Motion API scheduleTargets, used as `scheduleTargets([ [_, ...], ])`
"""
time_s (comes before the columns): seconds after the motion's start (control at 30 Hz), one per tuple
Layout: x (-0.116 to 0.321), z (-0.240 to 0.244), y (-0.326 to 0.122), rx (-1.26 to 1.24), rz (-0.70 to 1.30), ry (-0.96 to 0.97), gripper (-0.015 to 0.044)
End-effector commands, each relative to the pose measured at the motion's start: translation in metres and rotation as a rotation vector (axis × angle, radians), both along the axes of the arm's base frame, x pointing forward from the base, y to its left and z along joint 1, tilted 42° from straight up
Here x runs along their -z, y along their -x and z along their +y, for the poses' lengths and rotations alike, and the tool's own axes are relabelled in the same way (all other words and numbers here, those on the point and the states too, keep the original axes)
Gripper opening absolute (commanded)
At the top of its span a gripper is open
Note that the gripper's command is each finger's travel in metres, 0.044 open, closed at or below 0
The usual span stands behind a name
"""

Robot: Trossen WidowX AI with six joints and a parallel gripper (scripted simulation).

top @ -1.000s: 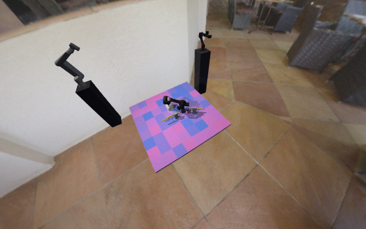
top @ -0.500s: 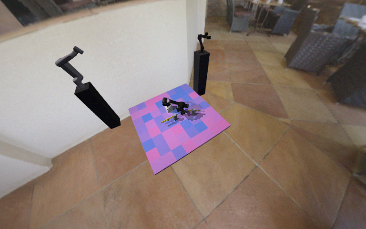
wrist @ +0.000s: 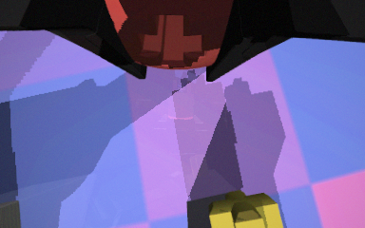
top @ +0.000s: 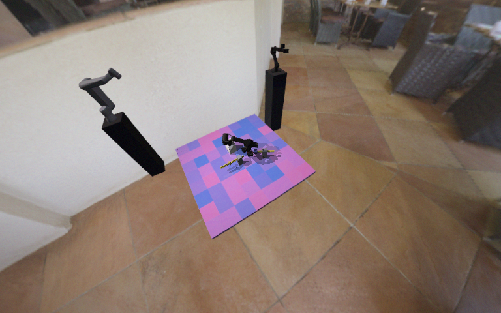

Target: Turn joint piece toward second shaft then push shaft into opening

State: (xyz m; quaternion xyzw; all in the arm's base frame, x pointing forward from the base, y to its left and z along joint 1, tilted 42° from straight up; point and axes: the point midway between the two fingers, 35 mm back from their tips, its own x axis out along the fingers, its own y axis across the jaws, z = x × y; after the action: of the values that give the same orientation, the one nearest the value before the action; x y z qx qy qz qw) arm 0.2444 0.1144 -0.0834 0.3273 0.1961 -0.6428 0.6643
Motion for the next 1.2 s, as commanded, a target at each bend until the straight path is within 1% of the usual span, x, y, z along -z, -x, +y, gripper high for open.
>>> scheduleTargets([
  [0.0,0.0003,-0.0006,0.0001,-0.004,0.004,0.003,0.0182],
  [0.6,0.0003,-0.0006,0.0001,-0.004,0.004,0.003,0.0182],
  [0.63,0.0,0.0,0.0,0.0,0.0,0.0,0.0156],
  [0.67,0.0,0.0,0.0,0.0,0.0,0.0,0.0147],
  [0.83,0.0,0.0,0.0,0.0,0.0,0.0,0.0147],
  [1.0,0.0,0.0,0.0,0.0,0.0,0.0,0.0016],
  [1.03,0.0,0.0,0.0,0.0,0.0,0.0,0.0],
  [1.17,0.0,0.0,0.0,0.0,0.0,0.0,0.0],
])
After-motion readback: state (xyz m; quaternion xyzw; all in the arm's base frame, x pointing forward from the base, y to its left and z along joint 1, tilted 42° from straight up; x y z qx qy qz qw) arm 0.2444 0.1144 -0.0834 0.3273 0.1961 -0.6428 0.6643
